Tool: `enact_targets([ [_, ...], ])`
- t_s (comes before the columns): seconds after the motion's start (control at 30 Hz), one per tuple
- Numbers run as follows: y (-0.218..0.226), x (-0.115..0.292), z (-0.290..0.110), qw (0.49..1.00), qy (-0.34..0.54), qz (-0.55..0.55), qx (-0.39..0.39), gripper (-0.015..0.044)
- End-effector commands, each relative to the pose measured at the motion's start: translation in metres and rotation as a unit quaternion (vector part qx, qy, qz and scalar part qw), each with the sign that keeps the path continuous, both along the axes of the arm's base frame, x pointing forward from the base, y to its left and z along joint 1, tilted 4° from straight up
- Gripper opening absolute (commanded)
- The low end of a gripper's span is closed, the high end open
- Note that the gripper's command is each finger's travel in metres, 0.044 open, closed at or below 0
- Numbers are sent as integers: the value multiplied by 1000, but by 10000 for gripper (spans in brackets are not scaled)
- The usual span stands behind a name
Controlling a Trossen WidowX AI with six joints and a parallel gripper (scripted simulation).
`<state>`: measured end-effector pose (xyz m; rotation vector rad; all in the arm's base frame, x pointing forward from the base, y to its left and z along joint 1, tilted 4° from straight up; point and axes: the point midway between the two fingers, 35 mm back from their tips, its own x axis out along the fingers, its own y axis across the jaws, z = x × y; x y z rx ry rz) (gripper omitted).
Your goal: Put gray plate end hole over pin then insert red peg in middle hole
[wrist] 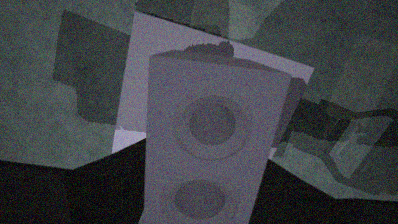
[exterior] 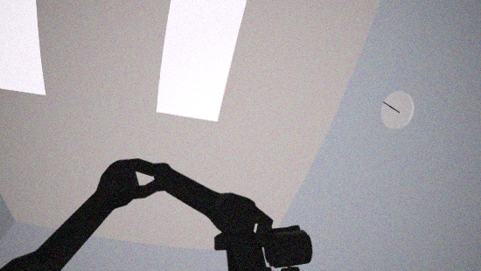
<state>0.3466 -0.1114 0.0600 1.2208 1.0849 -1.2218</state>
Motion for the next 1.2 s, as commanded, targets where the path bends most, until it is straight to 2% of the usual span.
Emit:
enact_targets([
  [0.0,1,0,-3,1000,0,2,2,0],
  [0.83,-2,3,-39,1000,0,2,2,0],
  [1.13,-3,4,-36,1000,-2,0,-1,0],
  [1.17,-3,4,-36,1000,-2,0,-1,26],
])
